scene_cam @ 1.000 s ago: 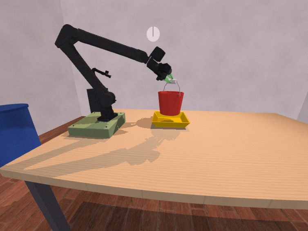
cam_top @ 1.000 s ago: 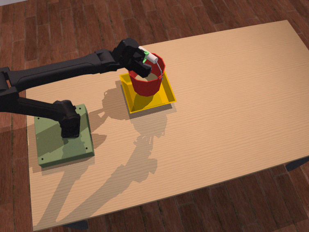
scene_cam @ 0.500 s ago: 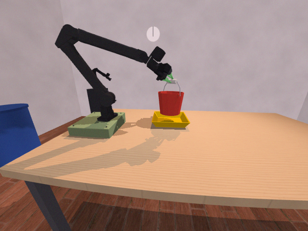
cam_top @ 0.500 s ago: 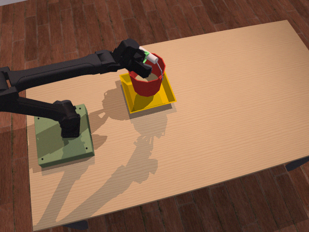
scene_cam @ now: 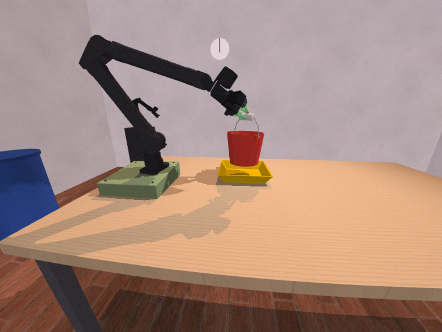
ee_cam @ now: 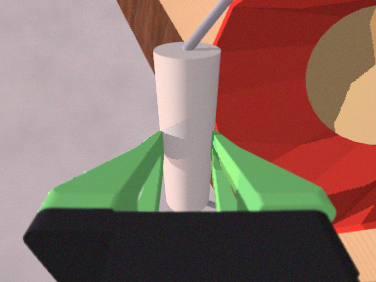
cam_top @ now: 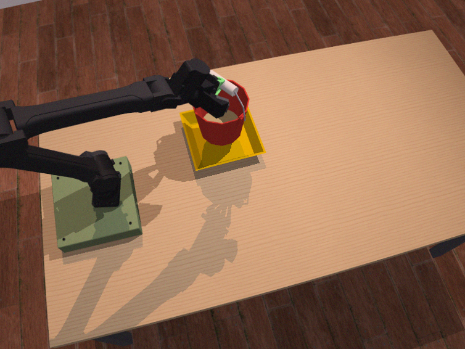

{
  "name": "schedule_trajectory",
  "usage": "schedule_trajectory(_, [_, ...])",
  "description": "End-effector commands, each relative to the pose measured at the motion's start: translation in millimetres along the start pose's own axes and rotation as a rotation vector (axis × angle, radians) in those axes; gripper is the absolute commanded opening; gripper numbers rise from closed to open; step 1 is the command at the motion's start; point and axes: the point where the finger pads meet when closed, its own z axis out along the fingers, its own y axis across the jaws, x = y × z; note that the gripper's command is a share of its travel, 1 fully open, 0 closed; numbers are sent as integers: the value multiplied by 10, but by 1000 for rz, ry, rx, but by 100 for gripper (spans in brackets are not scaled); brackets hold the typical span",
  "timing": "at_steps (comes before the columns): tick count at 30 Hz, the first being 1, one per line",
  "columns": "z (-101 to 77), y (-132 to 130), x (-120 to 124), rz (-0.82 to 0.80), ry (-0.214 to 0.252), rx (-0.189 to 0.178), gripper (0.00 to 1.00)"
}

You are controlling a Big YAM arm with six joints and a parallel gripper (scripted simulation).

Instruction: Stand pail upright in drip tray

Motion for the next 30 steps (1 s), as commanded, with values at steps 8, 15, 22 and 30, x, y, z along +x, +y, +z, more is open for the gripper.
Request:
schedule_trajectory(8, [-190,503,-91,-45,-25,-131,21])
schedule_trajectory(15, [-183,501,-94,-45,-25,-132,21])
schedule_trajectory(22, [-173,500,-97,-45,-25,-132,21])
schedule_trajectory(30, [-158,482,-105,-45,-24,-126,21])
